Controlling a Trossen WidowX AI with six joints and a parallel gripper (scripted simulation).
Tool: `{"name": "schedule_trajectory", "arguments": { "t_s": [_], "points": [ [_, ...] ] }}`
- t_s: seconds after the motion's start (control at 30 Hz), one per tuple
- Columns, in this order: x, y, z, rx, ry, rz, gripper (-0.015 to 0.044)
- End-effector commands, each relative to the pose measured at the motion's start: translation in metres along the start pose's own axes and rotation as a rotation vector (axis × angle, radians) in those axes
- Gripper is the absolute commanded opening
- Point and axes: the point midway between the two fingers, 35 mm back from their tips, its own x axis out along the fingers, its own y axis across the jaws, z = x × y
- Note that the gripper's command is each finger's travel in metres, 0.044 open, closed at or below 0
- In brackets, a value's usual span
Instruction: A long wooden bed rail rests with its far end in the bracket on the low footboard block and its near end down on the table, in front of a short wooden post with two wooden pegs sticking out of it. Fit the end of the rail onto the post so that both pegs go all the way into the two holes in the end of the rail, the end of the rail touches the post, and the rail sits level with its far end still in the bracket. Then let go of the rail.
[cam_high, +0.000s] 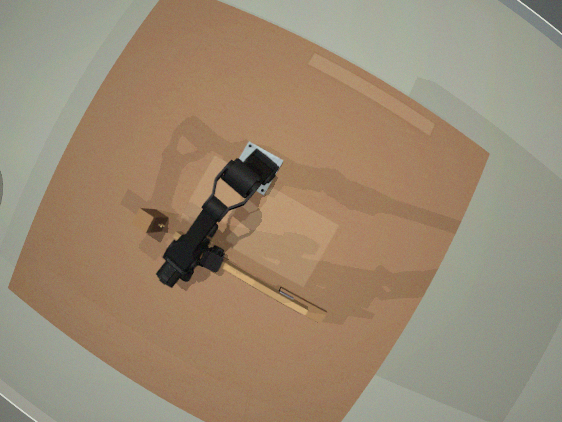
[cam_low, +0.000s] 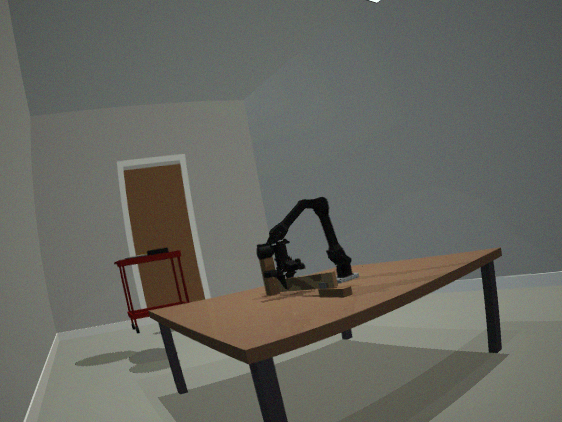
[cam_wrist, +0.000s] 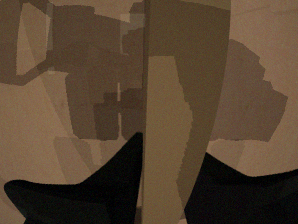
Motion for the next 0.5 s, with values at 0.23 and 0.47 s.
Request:
{"name": "schedule_trajectory", "arguments": {
  "t_s": [0.23,0.47],
  "points": [
    [-0.0094,-0.0039,0.0003,-0.001,-0.003,-0.013,0.0000],
    [-0.0129,-0.0042,0.0003,-0.001,-0.003,-0.013,0.0000]
  ]
}}
